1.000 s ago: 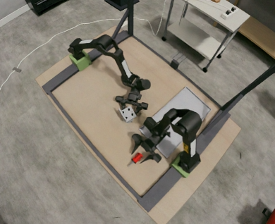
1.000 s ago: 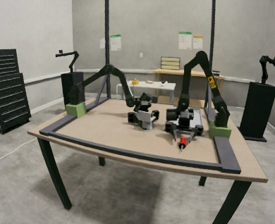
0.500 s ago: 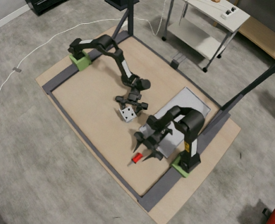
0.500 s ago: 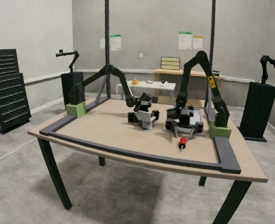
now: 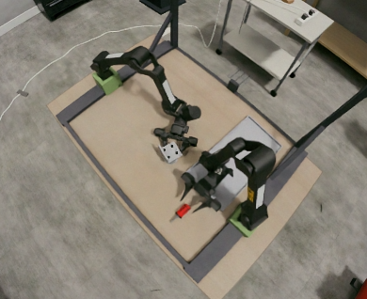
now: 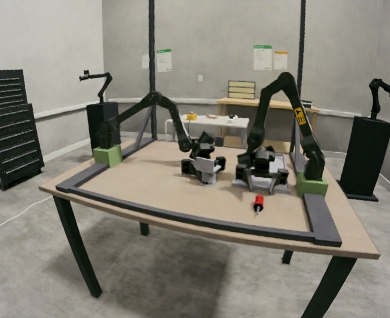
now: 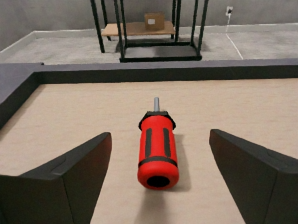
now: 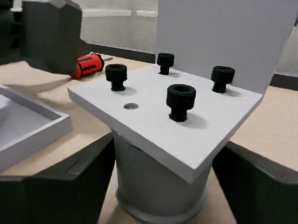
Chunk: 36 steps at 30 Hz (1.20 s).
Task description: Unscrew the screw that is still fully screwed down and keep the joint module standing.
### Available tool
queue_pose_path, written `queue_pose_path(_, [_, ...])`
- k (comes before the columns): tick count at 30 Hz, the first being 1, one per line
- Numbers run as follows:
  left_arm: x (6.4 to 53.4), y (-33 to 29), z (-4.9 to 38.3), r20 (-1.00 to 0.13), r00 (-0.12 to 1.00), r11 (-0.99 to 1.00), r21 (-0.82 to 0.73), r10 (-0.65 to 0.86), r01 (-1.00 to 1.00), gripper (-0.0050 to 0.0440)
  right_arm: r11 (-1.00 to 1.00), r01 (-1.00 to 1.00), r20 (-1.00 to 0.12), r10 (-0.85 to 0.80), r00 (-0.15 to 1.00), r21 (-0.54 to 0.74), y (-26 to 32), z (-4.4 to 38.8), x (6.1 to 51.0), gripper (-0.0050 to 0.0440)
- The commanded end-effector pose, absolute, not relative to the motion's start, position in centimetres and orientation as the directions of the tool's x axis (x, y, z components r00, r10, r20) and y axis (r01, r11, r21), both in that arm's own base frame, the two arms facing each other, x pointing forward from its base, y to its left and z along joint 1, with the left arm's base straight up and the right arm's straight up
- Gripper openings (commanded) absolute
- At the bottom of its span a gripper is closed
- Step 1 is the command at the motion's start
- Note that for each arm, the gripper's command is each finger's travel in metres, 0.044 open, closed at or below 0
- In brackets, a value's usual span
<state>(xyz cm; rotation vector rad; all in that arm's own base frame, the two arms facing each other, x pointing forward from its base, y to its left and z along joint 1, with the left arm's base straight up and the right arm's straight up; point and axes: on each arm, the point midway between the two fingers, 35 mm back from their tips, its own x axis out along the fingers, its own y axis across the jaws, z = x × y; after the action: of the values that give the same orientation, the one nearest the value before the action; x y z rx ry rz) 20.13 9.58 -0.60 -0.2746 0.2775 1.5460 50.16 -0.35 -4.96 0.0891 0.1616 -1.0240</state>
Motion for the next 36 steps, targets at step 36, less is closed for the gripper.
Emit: queue_pose_path(36, [23.4,6.2,0.5,-0.527,0.067,0.062,-0.027,0.847,-0.998,0.0300,0.515,0.857,-0.165,-0.842,0.513,0.035,-0.4,-3.5,50.8,0.0245])
